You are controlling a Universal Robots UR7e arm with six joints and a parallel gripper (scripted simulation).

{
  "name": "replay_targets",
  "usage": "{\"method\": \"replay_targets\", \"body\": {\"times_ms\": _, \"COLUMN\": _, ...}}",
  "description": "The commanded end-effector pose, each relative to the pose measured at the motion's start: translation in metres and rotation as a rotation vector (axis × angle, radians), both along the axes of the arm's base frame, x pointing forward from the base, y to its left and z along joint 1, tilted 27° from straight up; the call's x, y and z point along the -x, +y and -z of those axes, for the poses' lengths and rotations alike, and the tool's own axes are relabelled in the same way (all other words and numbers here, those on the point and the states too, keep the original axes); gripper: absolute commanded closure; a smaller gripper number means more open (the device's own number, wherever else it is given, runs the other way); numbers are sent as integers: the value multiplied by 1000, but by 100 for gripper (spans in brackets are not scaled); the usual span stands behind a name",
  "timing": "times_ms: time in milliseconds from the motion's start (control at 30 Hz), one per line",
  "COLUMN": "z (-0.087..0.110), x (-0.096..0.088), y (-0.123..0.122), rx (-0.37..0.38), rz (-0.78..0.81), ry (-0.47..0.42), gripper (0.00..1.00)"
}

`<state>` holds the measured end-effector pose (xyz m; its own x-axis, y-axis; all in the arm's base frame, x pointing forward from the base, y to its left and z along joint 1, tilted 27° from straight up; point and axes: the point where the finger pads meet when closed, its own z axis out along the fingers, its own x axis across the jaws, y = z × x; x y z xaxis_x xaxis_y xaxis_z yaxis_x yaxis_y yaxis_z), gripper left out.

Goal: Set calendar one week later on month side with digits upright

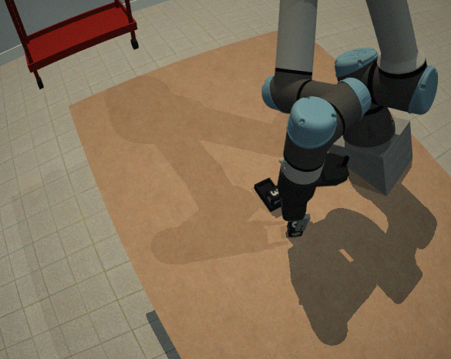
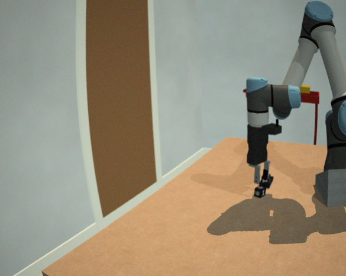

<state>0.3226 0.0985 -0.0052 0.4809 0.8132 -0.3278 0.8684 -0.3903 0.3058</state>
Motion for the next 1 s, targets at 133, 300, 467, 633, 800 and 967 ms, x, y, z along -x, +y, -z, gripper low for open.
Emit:
{"method": "replay_targets", "body": {"times_ms": 133, "z": -19, "x": 2, "y": 9, "rx": 0, "rz": 0, "ry": -2, "gripper": 10}}
{"method": "replay_targets", "body": {"times_ms": 300, "z": -20, "x": 2, "y": 10, "rx": 0, "rz": 0, "ry": -2, "gripper": 10}}
{"method": "replay_targets", "body": {"times_ms": 467, "z": -20, "x": 2, "y": 10, "rx": 3, "rz": -3, "ry": -7, "gripper": 10}}
{"method": "replay_targets", "body": {"times_ms": 633, "z": -19, "x": 2, "y": 10, "rx": 27, "rz": -19, "ry": -41, "gripper": 10}}
{"method": "replay_targets", "body": {"times_ms": 800, "z": -17, "x": 2, "y": 10, "rx": 50, "rz": -35, "ry": -78, "gripper": 10}}
{"method": "replay_targets", "body": {"times_ms": 967, "z": -17, "x": 3, "y": 11, "rx": 91, "rz": -63, "ry": -148, "gripper": 10}}
